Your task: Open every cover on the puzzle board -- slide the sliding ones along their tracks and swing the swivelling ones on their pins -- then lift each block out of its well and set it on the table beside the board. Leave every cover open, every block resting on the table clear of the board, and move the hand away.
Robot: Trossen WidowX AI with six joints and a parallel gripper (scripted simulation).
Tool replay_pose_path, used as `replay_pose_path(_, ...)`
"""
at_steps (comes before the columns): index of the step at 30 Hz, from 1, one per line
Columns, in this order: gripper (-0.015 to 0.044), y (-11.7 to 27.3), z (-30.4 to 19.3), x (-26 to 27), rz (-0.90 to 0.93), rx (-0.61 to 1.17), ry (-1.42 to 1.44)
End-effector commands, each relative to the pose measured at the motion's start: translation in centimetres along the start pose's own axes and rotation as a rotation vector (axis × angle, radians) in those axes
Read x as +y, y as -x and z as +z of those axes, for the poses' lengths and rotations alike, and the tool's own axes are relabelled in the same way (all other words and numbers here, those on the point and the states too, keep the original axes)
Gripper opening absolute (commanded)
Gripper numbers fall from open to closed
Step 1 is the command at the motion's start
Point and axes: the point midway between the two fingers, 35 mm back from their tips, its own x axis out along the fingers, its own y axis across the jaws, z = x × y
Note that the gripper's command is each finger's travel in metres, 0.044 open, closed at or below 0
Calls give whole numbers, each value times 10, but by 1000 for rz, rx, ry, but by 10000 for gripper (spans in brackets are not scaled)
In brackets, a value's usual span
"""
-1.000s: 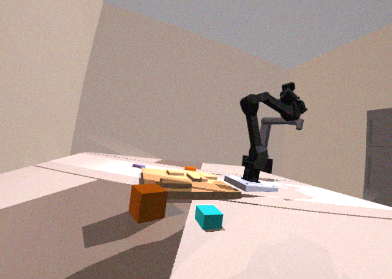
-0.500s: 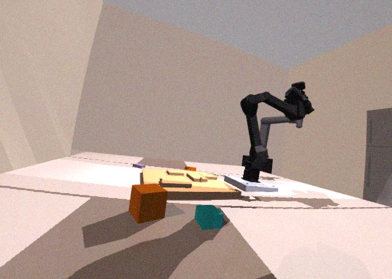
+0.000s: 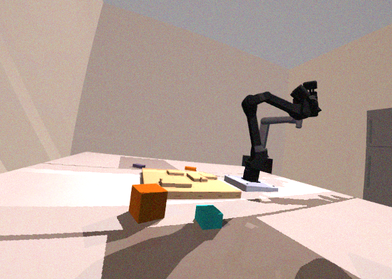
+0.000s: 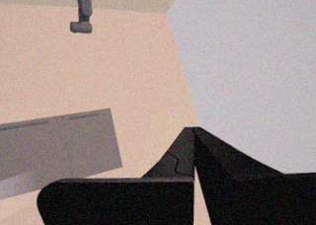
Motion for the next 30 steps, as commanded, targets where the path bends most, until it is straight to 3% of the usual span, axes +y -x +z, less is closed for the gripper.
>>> replay_pose_path(1, 0, 7, -19, 3, 20, 66, -18)
replay_pose_path(30, 0, 82, -112, -7, 70, 448, -34)
